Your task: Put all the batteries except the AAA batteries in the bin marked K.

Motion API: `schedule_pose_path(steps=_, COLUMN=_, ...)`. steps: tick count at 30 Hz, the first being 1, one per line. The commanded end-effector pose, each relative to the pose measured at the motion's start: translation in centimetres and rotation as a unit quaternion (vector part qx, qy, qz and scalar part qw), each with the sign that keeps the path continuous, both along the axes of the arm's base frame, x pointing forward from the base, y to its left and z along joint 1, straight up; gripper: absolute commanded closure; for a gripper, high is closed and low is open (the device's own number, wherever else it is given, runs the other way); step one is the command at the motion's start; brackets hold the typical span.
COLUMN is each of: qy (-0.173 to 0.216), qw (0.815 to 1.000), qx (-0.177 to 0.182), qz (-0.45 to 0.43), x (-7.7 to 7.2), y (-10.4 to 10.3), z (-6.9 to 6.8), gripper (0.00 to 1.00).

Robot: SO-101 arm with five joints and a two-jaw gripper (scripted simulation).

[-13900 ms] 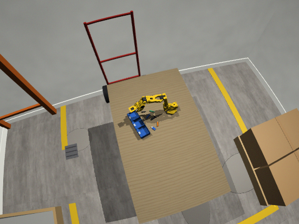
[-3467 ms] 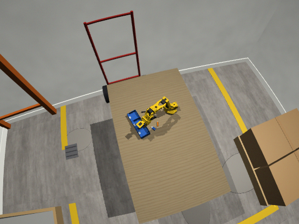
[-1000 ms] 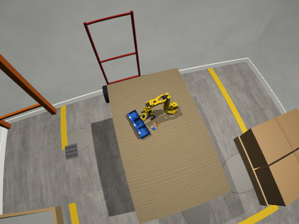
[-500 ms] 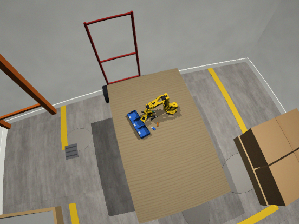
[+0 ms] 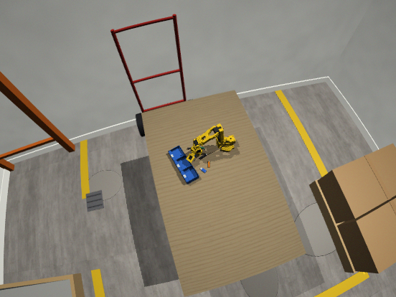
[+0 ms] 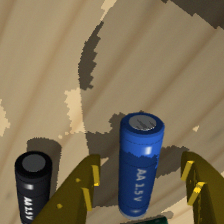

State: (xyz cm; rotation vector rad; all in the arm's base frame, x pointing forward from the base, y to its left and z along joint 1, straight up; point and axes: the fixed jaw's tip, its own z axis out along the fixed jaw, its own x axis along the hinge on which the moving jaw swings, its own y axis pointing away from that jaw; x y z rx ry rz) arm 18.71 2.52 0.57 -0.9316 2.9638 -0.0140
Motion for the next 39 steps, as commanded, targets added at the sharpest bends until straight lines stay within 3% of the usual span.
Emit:
schedule_pose_path(steps=1, qy=-0.007, qw=1.0, qx=0.001, qz=0.001, x=0.21, y=-0.1, z=0.02, gripper=0.79)
schedule_pose_path(steps=16, qy=-0.007, qw=1.0, qx=0.001, qz=0.001, x=0.21, y=-0.1, z=0.02, gripper=0.86)
schedule_pose_path(steps=27, qy=-0.007, qw=1.0, qx=0.001, qz=0.001, x=0.21, y=-0.1, z=0.02, gripper=0.99)
schedule_pose_path(steps=39, qy=-0.007, qw=1.0, qx=0.001, qz=0.001, x=0.21, y=-0.1, z=0.02, gripper=1.0)
